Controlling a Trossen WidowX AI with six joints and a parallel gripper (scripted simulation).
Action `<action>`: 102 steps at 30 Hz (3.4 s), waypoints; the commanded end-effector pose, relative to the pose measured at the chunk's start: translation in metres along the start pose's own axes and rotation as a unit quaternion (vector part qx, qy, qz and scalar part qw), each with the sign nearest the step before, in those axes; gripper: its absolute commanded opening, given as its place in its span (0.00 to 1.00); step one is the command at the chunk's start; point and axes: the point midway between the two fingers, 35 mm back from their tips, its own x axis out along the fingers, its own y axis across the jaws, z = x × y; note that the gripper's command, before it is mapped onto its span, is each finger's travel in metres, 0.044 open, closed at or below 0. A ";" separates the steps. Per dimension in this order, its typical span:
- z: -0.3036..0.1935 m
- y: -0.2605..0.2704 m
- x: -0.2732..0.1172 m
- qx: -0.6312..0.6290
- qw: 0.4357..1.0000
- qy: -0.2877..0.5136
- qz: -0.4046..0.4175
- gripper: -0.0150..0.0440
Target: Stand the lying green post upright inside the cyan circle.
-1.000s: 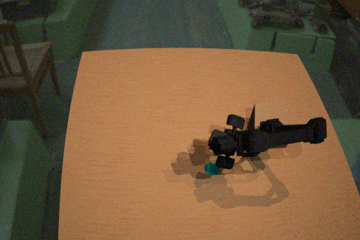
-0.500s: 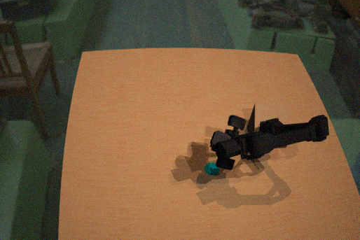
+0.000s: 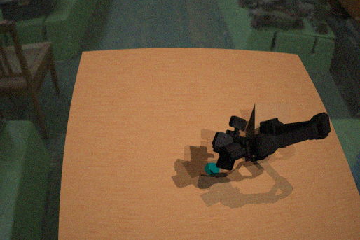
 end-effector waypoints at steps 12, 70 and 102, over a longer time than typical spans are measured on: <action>0.000 0.000 0.000 0.010 0.999 -0.045 -0.009 0.29; 0.008 0.006 -0.013 0.081 0.970 -0.229 0.017 0.29; 0.009 0.009 -0.024 0.142 0.936 -0.316 0.062 0.29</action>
